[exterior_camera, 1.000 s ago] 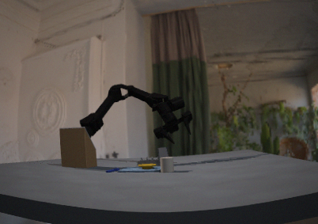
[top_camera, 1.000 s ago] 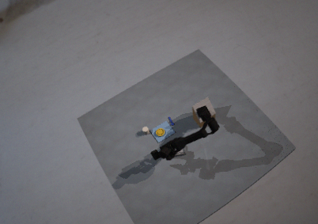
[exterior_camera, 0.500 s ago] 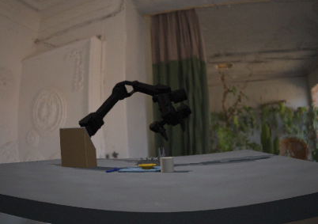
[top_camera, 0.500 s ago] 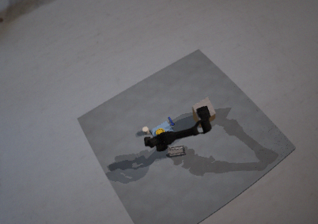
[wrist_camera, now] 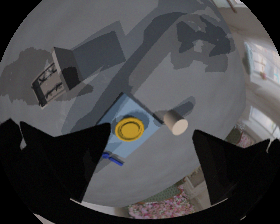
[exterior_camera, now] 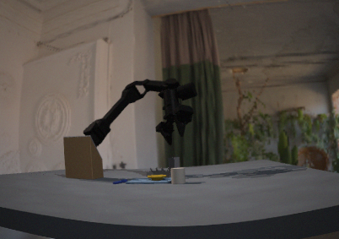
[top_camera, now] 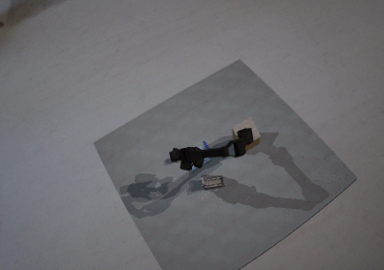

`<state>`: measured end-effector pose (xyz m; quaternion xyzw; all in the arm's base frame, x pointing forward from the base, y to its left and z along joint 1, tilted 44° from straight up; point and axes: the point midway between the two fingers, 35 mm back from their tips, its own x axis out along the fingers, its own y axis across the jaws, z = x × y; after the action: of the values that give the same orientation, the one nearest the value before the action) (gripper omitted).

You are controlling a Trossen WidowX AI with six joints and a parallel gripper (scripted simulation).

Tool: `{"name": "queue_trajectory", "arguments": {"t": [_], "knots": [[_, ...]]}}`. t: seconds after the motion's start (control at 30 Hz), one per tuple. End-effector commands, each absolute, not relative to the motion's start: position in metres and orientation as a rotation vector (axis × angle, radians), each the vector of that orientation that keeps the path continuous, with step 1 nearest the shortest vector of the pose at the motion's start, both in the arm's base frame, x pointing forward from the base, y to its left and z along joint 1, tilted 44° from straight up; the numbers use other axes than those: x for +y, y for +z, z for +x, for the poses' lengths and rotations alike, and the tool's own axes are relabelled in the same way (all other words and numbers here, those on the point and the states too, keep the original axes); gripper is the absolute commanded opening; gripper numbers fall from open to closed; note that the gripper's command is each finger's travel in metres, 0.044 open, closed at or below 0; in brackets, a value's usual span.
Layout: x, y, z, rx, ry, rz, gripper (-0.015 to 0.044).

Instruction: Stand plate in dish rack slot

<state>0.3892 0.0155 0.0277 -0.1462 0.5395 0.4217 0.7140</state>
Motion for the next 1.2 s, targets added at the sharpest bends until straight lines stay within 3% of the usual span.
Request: {"name": "queue_trajectory", "arguments": {"t": [0.0, 0.8, 1.17], "knots": [[0.003, 0.024, 0.386, 1.252, 0.906, -0.213, 0.04], [-0.066, 0.01, 0.351, 1.524, 0.712, 0.481, 0.04], [0.005, -0.077, 0.329, 1.522, 0.716, 0.484, 0.04]]}}
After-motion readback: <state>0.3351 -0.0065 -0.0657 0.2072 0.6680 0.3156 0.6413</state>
